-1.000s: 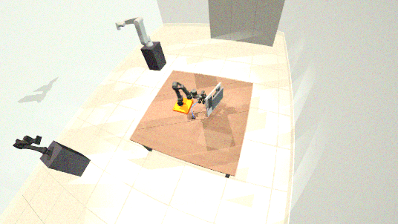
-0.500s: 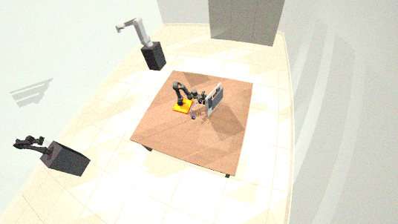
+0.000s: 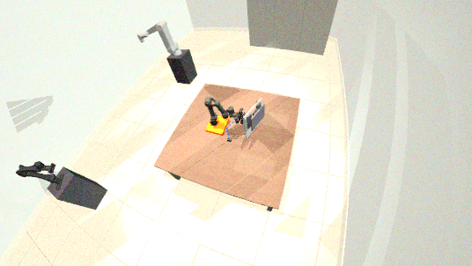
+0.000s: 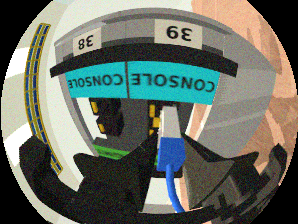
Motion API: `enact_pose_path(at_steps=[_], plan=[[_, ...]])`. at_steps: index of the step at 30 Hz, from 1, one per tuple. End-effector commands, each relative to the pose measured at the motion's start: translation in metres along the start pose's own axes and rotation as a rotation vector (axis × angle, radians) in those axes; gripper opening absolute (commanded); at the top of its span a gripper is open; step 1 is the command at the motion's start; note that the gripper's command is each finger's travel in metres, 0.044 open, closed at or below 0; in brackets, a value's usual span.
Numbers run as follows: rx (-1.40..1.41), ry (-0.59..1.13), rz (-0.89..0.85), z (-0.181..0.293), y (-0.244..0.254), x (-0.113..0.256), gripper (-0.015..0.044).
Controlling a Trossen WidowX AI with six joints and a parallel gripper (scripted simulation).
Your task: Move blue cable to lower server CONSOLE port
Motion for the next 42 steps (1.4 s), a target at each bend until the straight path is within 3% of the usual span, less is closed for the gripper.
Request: enact_pose_path(at_steps=[1,42], plan=[[0.001,0.006,-0.003,0.0001,0.0001,0.0002,0.0000],[0.002,0.007,-0.006,-0.0015,0.0020,-0.0051,0.0000]])
Point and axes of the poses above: the point midway between the two fingers, 35 mm back from their tips, its own x axis back along the fingers, its own y axis across the jaws, z = x × y, the point moved 5 cm from there along x, back along the fingers, and after that the axes turned 11 degrees about -x, right-handed, at the moved point
